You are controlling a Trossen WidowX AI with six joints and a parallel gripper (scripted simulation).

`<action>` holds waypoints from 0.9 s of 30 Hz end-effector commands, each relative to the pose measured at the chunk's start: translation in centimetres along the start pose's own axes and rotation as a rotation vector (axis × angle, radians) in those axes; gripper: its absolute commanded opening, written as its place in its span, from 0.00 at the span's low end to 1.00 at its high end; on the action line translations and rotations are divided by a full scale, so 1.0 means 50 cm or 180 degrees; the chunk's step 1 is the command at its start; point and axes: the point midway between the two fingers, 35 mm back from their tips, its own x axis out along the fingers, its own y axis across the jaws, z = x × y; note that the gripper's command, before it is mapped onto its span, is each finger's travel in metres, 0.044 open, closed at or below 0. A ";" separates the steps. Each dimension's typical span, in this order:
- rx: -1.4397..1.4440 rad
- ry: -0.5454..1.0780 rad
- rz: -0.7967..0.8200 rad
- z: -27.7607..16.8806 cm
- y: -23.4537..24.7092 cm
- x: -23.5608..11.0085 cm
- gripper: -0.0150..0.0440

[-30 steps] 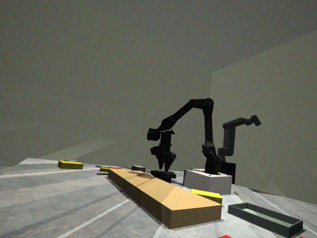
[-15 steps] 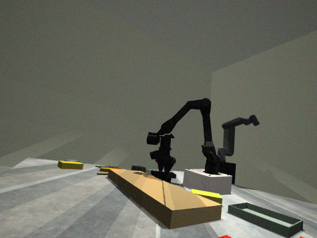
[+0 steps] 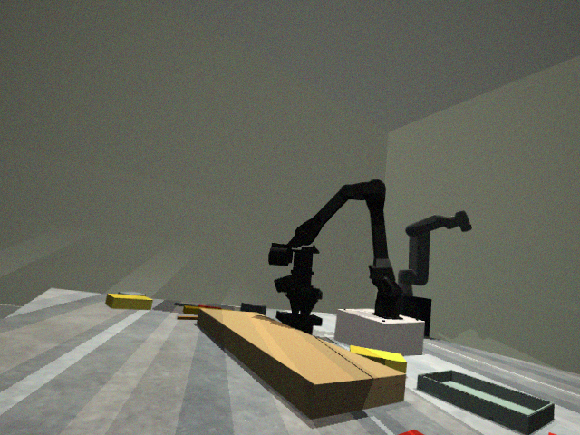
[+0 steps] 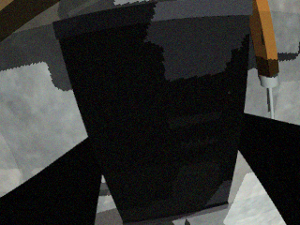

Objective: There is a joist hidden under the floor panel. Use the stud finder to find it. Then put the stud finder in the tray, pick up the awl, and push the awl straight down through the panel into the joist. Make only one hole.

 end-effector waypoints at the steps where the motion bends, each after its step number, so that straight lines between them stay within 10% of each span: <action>1: 0.0019 0.0016 -0.0004 -0.003 0.000 0.001 0.68; 11: 0.0019 0.0016 -0.0005 -0.004 -0.001 -0.034 0.25; 27: 0.0019 0.0015 -0.0009 -0.006 -0.031 -0.068 0.25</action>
